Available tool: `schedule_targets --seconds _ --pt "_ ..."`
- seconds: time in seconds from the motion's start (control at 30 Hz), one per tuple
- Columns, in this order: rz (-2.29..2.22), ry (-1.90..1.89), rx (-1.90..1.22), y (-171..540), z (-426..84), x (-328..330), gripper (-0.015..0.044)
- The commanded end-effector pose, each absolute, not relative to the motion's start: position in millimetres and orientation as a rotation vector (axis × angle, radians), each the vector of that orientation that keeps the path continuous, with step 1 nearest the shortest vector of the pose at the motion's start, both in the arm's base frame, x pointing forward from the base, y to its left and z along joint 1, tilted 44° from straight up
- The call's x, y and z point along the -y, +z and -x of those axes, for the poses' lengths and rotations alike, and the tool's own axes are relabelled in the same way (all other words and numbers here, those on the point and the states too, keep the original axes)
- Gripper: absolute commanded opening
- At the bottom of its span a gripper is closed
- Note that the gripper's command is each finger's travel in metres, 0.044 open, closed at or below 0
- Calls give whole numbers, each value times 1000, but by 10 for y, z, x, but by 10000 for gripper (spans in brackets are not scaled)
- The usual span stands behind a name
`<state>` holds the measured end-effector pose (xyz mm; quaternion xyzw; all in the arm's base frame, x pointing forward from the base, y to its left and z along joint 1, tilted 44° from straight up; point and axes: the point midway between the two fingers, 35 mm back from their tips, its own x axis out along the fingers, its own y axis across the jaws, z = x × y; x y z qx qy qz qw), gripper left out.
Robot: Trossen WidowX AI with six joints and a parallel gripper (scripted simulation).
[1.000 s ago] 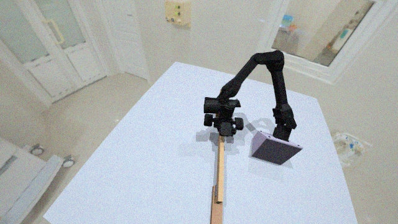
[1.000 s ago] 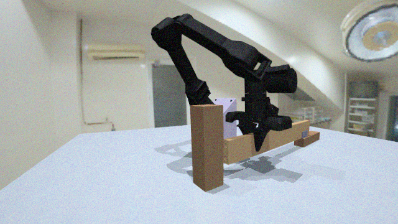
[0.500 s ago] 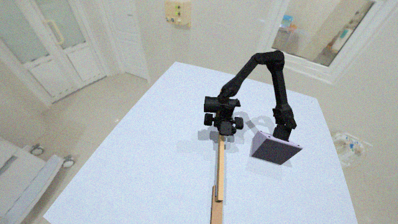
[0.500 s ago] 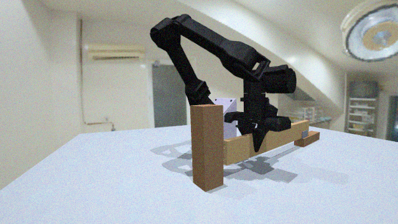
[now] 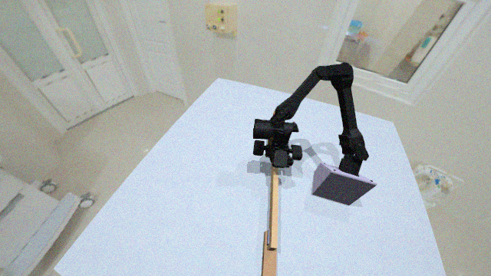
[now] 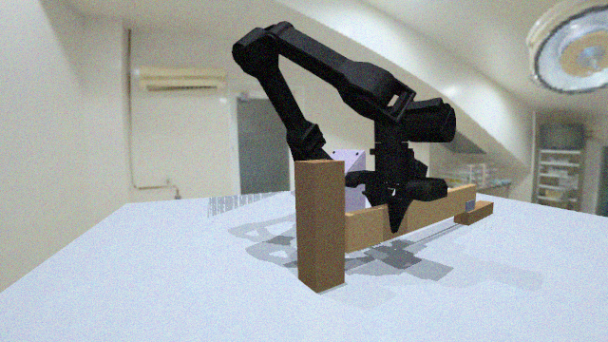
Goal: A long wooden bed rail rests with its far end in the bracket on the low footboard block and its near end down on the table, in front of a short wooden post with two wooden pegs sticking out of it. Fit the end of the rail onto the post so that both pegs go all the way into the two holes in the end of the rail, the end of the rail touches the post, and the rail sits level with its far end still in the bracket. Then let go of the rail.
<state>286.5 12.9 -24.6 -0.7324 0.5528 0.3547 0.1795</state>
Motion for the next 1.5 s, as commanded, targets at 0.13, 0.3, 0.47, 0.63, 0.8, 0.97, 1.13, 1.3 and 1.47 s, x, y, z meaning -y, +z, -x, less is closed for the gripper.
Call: schedule_targets --seconds 0.13,0.3,0.47,0.63,0.8,0.97,1.13,1.3,1.47 --pt "2073 1006 -1559 -210 -2880 -119 0" --pt "2073 1005 -1559 -201 -2887 -108 0" --pt "2073 1005 -1559 -193 -2893 -95 0" --pt "2073 1005 -1559 -185 -2900 -82 0" --pt "2073 1005 -1559 -176 -2906 -72 0" --pt "2073 1005 -1559 -164 -2912 -64 0" --pt "2073 1005 -1559 -151 -2917 -57 0" --pt "2073 1005 -1559 -139 -2922 -55 0" --pt "2073 1005 -1559 -132 -2923 -57 0"
